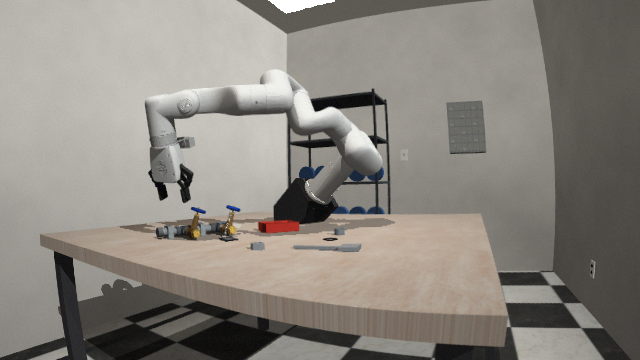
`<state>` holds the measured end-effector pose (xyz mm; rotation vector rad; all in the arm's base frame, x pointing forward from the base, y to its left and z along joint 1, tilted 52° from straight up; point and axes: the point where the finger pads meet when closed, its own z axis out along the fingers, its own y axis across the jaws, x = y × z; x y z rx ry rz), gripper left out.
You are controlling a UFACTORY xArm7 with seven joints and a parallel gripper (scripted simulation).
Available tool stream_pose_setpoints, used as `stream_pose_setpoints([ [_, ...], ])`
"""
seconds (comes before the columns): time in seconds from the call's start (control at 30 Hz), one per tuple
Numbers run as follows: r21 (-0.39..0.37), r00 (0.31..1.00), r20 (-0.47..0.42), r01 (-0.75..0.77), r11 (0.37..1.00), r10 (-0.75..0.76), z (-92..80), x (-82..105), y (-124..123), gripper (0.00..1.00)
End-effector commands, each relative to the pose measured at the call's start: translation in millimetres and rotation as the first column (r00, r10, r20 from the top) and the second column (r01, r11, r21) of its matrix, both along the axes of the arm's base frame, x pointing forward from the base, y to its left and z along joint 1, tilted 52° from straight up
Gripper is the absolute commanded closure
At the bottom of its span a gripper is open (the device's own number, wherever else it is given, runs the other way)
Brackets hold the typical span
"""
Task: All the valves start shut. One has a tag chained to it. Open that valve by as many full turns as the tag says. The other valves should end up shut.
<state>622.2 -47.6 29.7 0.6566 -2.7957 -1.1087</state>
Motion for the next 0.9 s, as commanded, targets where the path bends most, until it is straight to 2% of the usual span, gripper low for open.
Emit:
stream_pose_setpoints([
  [0.0, -0.003, 1.000, 0.003, 0.003, 1.000, -0.003, 1.4, 0.8, -2.6, 0.00],
  [0.63, -0.003, 1.000, 0.002, 0.006, 1.000, -0.006, 1.6, 0.7, -2.7, 0.00],
  [0.87, -0.011, 0.996, -0.047, 0.081, 0.997, -0.082, 5.5, 0.0, -6.1, 0.00],
])
